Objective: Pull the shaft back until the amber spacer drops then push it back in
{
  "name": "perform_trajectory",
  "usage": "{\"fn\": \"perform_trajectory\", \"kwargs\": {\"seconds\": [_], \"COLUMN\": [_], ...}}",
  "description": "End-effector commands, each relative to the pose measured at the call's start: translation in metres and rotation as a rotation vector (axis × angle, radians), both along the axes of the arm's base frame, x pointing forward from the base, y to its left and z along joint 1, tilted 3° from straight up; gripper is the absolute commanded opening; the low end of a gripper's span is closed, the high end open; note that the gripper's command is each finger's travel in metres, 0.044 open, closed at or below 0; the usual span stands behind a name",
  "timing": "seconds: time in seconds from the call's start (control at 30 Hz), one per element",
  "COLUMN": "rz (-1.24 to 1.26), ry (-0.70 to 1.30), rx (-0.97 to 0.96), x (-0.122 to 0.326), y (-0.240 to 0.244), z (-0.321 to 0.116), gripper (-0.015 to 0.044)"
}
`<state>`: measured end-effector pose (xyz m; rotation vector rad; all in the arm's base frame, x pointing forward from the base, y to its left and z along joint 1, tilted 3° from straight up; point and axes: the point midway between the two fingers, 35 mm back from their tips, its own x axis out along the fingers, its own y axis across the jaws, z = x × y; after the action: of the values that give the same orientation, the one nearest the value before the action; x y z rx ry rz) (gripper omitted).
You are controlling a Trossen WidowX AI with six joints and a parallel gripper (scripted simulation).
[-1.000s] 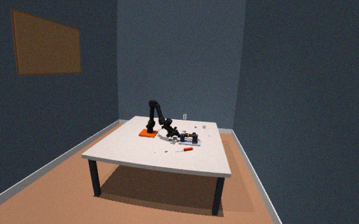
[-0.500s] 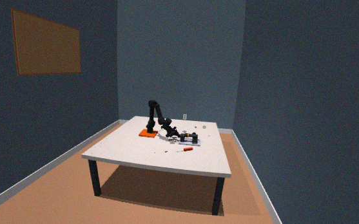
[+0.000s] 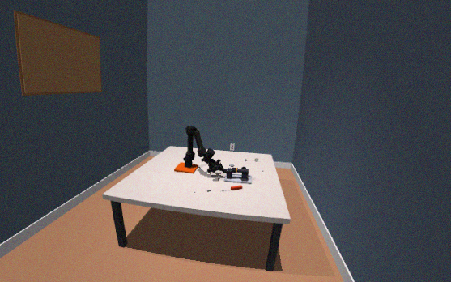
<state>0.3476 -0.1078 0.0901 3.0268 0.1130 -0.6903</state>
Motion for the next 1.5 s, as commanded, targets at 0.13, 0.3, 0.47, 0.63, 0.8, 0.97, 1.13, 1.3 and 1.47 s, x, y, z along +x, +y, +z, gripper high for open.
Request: {"fn": "perform_trajectory", "kwargs": {"seconds": [0.13,0.3,0.47,0.63,0.8,0.97,1.13,1.3,1.47], "rz": [-0.001,-0.001,-0.001,-0.001,-0.001,-0.001,-0.001,-0.001,-0.001], "ry": [0.001,0.001,0.001,0.001,0.001,0.001,0.001,0.001,0.001], "rx": [-0.004,-0.004,-0.004,-0.004,-0.004,-0.004,-0.004,-0.004,-0.004], "x": [-0.0015,-0.0020,-0.0026,-0.0031,-0.0037,-0.0042,-0.0048,-0.0053,-0.0059], "y": [-0.0001,-0.0001,-0.0002,-0.0002,-0.0003,-0.0003,-0.0003,-0.0004,-0.0004], "z": [-0.0002,-0.0003,-0.0003,-0.0004,-0.0004,-0.0005,-0.0005,-0.0006,-0.0006], "gripper": [0.0000,0.0000,0.0000,0.0000,0.0000,0.0000,0.0000,0.0000,0.0000]}}
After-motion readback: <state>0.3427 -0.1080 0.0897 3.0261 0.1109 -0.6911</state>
